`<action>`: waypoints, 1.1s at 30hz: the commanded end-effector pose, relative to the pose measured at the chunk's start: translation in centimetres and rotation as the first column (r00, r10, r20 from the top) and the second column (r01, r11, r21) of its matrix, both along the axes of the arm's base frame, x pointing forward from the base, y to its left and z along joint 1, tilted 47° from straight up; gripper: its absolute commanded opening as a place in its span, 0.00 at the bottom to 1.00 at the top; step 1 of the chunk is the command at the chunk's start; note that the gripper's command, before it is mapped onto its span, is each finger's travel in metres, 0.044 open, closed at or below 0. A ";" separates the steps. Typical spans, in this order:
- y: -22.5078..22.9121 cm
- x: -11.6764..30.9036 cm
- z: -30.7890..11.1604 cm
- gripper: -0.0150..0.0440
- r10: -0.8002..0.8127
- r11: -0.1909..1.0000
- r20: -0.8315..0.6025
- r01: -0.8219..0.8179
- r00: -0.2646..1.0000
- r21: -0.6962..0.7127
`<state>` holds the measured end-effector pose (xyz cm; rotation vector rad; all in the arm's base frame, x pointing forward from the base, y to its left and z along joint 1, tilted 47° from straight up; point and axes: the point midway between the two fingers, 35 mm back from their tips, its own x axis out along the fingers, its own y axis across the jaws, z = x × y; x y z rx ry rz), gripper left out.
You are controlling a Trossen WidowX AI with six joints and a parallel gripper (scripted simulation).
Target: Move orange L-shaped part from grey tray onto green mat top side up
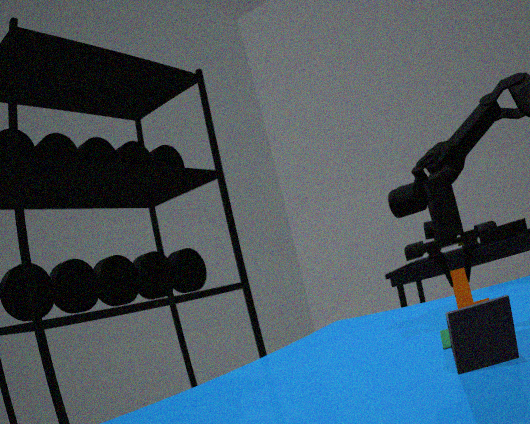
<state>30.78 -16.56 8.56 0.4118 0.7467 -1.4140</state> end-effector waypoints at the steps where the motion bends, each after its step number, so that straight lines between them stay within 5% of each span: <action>1: -0.5 -0.2 -0.7 0.25 -0.001 1.000 -0.009 0.001 1.000 0.007; 30: -1.3 -0.3 -1.3 0.25 -0.003 1.000 -0.008 0.003 1.000 0.000; 33: -1.3 -0.3 -1.3 0.39 -0.003 1.000 -0.008 0.003 1.000 0.000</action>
